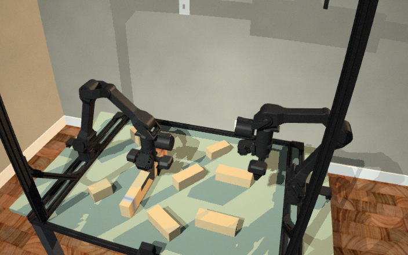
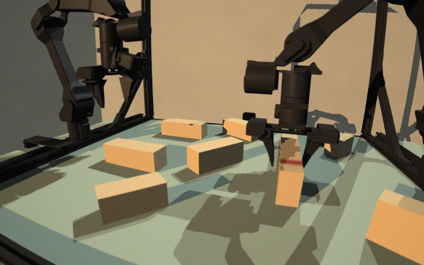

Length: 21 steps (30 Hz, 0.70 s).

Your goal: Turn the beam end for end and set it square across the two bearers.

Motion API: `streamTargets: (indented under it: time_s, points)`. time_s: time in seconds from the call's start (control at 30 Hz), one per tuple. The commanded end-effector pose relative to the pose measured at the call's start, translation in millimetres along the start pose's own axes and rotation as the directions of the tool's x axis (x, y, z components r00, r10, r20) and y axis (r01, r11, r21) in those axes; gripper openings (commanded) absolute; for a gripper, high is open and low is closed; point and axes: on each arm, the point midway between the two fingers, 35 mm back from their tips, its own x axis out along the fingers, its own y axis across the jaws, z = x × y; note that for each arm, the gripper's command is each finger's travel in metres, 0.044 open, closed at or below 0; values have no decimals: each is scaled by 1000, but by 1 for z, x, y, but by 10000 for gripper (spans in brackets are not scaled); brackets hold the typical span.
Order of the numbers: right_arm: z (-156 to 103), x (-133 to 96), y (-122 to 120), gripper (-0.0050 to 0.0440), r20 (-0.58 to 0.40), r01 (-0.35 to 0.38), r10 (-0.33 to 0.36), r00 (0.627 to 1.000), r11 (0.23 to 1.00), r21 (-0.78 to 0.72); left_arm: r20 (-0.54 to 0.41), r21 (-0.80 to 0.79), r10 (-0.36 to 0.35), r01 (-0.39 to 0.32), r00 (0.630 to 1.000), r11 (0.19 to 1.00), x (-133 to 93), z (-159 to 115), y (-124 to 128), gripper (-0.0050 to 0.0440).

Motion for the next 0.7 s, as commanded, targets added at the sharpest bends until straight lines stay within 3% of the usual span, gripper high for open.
streamTargets:
  time_s: [0.0, 0.47, 0.53, 0.6, 0.67]
  points:
    - [0, 0, 0, 440, -1, 0, 0, 1000, 1000, 3, 0, 3, -5, 5, 1000, 1000, 2, 0, -1, 242]
    - [0, 0, 0, 440, -1, 0, 0, 1000, 1000, 3, 0, 3, -5, 5, 1000, 1000, 2, 0, -1, 155]
    - [0, 0, 0, 440, -1, 0, 0, 1000, 1000, 3, 0, 3, -5, 5, 1000, 1000, 0, 0, -1, 107]
    - [0, 0, 0, 440, -1, 0, 0, 1000, 1000, 3, 0, 3, -5, 5, 1000, 1000, 0, 0, -1, 107]
    - [0, 0, 0, 440, -1, 0, 0, 1000, 1000, 3, 0, 3, -5, 5, 1000, 1000, -2, 0, -1, 59]
